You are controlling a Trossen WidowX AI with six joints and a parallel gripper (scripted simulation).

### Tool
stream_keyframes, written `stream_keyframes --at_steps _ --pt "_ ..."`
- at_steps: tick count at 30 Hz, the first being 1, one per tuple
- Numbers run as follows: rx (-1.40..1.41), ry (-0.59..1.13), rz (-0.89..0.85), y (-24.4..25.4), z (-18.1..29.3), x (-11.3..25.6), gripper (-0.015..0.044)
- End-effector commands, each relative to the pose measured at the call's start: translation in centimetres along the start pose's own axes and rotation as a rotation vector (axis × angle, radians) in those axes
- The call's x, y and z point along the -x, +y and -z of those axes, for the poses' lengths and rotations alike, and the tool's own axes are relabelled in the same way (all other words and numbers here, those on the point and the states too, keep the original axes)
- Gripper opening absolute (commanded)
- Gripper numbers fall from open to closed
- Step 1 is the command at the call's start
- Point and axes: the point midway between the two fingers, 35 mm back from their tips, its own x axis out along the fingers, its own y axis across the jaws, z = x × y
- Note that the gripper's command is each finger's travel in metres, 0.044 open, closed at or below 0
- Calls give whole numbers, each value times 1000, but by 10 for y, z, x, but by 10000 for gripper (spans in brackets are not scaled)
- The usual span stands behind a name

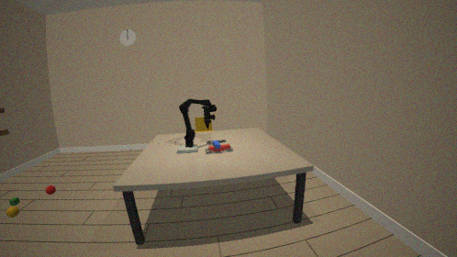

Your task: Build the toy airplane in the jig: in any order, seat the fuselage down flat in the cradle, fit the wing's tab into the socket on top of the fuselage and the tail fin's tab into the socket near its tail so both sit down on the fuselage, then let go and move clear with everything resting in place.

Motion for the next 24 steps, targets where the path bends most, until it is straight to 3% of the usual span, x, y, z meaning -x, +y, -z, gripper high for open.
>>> stream_keyframes --at_steps 1,24 --pt "5 -3 0 -2 -3 3 0" --pt "14 -14 7 -33 -50 -5 0"
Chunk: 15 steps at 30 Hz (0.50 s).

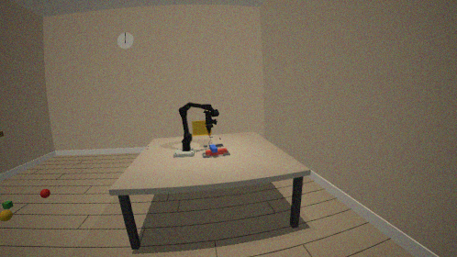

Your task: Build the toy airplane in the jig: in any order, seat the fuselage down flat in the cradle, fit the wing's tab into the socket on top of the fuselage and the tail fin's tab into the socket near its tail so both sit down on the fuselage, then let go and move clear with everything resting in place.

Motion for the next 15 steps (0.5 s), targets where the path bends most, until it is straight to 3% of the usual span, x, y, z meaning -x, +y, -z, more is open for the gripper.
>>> stream_keyframes --at_steps 1,15 --pt "8 -9 -5 -5 -9 0 0" --pt "16 -12 0 -32 -35 -5 0"
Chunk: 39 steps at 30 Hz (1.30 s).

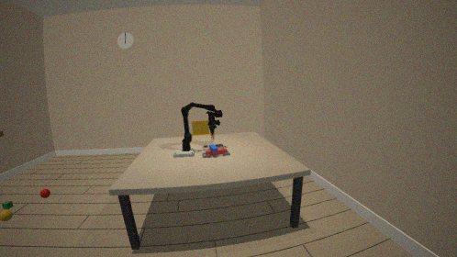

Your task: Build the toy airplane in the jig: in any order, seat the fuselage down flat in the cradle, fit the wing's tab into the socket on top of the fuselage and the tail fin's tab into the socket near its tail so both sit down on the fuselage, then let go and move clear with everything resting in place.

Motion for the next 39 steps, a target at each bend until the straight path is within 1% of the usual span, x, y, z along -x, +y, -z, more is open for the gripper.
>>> stream_keyframes --at_steps 1,39 --pt "9 -9 -5 -7 -9 0 0" --pt "49 -7 5 -103 -57 -17 0"
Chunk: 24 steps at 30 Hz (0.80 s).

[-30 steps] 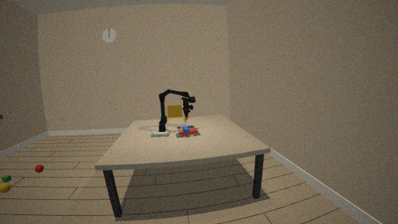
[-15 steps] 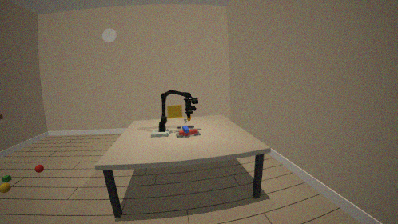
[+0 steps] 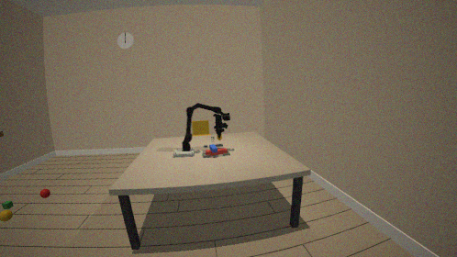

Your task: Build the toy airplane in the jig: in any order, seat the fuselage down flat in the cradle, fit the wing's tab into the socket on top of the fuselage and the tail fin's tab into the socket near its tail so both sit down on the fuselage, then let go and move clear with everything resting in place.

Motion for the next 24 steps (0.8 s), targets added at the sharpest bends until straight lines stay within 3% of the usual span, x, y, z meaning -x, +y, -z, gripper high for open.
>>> stream_keyframes --at_steps 1,24 --pt "9 -10 -2 -12 -5 0 0" --pt "34 -8 2 -83 -11 -15 0"
